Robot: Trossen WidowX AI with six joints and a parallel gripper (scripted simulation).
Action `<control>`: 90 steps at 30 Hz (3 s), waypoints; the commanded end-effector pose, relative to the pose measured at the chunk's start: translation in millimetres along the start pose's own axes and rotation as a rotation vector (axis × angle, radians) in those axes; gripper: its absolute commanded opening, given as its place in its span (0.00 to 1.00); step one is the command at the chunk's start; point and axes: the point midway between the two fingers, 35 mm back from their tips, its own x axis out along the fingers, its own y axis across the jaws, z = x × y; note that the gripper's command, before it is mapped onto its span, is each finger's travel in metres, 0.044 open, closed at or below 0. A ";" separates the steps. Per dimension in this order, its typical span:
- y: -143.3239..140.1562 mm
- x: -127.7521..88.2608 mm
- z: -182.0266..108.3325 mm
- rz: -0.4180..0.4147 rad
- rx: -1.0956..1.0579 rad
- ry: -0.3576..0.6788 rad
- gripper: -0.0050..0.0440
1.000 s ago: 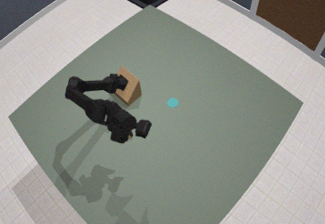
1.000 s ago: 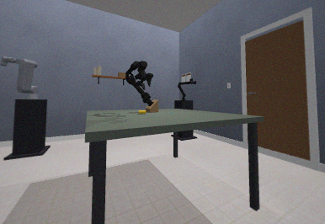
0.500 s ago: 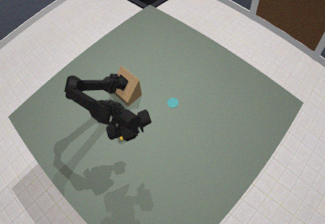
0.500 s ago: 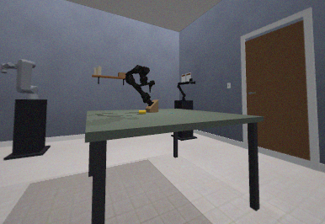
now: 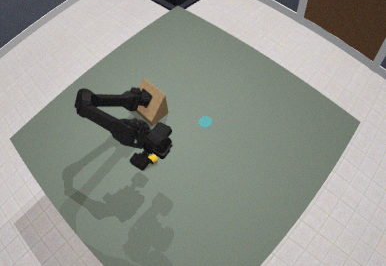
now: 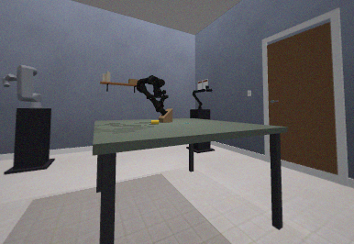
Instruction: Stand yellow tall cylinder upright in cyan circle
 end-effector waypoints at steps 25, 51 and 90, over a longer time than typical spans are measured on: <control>20.8 43.4 -62.0 0.029 -1.035 0.149 0.74; 20.0 122.8 -72.2 0.040 -1.045 0.152 0.74; 15.7 135.8 -73.3 0.024 -1.034 0.149 0.38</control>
